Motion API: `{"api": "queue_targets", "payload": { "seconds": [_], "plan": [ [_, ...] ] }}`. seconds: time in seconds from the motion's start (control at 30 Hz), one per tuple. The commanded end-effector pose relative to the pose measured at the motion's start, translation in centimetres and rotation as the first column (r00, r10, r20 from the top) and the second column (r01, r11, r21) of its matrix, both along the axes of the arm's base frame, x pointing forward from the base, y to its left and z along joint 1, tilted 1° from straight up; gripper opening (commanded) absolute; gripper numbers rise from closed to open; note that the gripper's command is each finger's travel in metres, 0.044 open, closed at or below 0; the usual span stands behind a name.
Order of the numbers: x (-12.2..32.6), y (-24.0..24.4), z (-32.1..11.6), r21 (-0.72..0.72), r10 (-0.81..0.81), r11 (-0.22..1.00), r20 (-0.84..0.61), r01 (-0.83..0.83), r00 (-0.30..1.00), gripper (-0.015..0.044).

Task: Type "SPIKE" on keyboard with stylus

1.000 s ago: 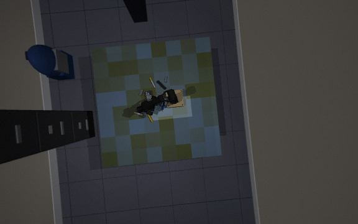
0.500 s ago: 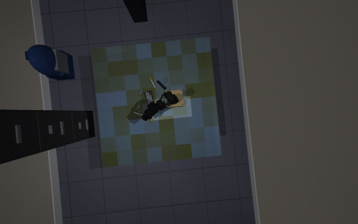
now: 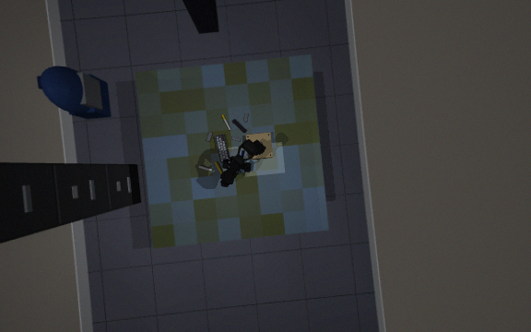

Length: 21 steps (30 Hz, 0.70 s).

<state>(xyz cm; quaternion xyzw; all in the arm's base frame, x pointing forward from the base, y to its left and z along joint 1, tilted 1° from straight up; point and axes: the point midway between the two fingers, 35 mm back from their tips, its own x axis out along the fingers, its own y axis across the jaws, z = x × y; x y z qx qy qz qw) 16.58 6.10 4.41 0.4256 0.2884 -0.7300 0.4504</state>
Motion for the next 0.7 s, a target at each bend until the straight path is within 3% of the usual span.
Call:
{"api": "queue_targets", "payload": {
  "seconds": [0.0, 0.67],
  "plan": [
    [-0.3, 0.0, -0.1, -0.045, -0.055, 0.997, 0.031, 0.056, 0.998, 0.015],
    [-0.5, -0.2, -1.5, -0.045, -0.055, 0.997, 0.031, 0.056, 0.998, 0.015]
  ]
}}
